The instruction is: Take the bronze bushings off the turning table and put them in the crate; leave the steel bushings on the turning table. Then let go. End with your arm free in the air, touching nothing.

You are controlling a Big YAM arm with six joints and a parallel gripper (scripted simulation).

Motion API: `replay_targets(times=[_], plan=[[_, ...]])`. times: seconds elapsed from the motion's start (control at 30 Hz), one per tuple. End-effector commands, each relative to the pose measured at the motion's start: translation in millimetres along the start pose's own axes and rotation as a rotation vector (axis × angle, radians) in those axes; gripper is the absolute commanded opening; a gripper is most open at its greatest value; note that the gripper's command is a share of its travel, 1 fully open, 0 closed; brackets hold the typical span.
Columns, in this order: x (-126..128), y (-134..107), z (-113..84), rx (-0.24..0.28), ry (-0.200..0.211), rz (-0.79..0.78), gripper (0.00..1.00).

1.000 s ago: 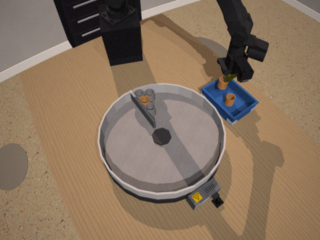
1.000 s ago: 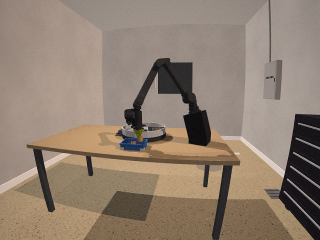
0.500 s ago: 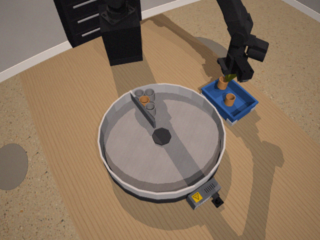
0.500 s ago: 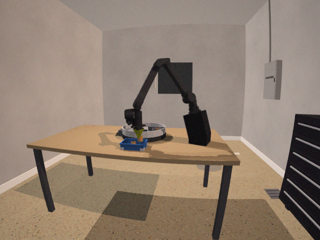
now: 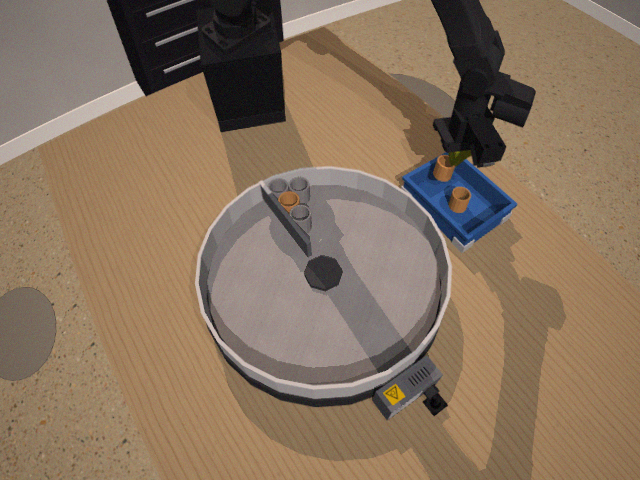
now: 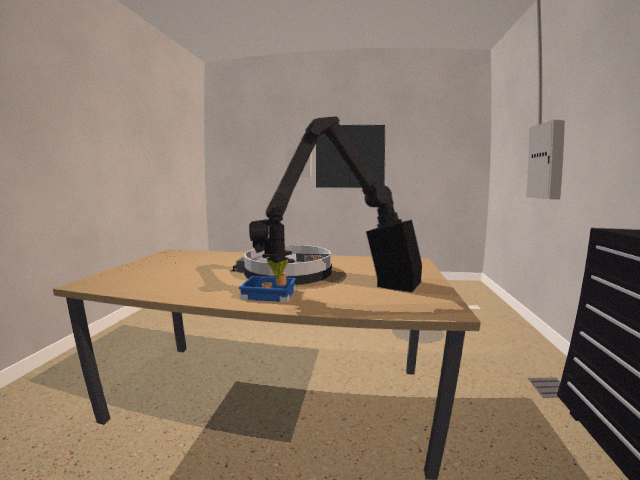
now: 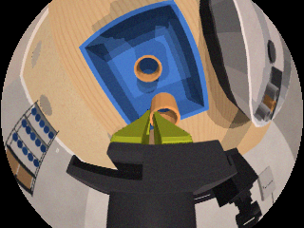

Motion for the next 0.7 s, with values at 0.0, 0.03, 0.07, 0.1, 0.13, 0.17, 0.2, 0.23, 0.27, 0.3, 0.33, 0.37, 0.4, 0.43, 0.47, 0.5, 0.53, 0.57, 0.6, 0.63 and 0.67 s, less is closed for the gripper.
replay_targets(times=[0.0, 0.03, 0.07, 0.1, 0.13, 0.17, 0.2, 0.23, 0.27, 0.3, 0.33, 0.37, 0.4, 0.43, 0.47, 0.5, 0.53, 0.57, 0.6, 0.63, 0.67], plan=[[2.9, 13.1, -1.1, -0.024, 0.023, 0.006, 0.00], [2.9, 13.1, -1.1, -0.024, 0.023, 0.006, 0.00], [5.3, 17.6, -6.8, -0.035, 0.036, 0.010, 0.00], [4.0, 13.6, 3.9, -0.023, 0.022, 0.006, 0.00], [4.9, 14.5, 5.5, -0.024, 0.024, 0.006, 0.00], [5.9, 15.7, 6.7, -0.026, 0.026, 0.007, 0.00], [7.1, 17.0, 7.8, -0.028, 0.028, 0.008, 0.00], [8.2, 18.3, 9.1, -0.030, 0.031, 0.008, 0.00], [9.5, 19.7, 10.3, -0.033, 0.033, 0.009, 0.00], [9.4, 19.7, 12.2, -0.033, 0.033, 0.009, 0.00], [9.3, 19.7, 14.1, -0.033, 0.033, 0.009, 0.00], [9.3, 19.7, 15.8, -0.033, 0.033, 0.009, 0.00], [10.7, 23.0, 11.8, -0.042, 0.042, 0.012, 0.00], [11.2, 24.2, 11.2, -0.045, 0.046, 0.013, 0.00], [10.8, 23.5, 14.3, -0.043, 0.043, 0.012, 0.00], [9.5, 20.8, 20.5, -0.036, 0.036, 0.010, 0.00], [8.8, 19.4, 24.6, -0.032, 0.032, 0.009, 0.00], [8.8, 19.4, 24.6, -0.032, 0.032, 0.009, 0.00], [8.8, 19.4, 24.6, -0.032, 0.032, 0.009, 0.00], [13.9, 24.0, 13.5, -0.050, 0.052, 0.009, 0.00], [11.7, 21.9, 20.2, -0.042, 0.043, 0.009, 0.00]])
Point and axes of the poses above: the point where the finger pads meet when closed, its own z axis out along the fingers, its own x axis across the jaws, y = z × x, the point moved 5 cm from there along -z, back along the fingers, and after that the axes turned 4 degrees about -z, right-handed, at the moved point
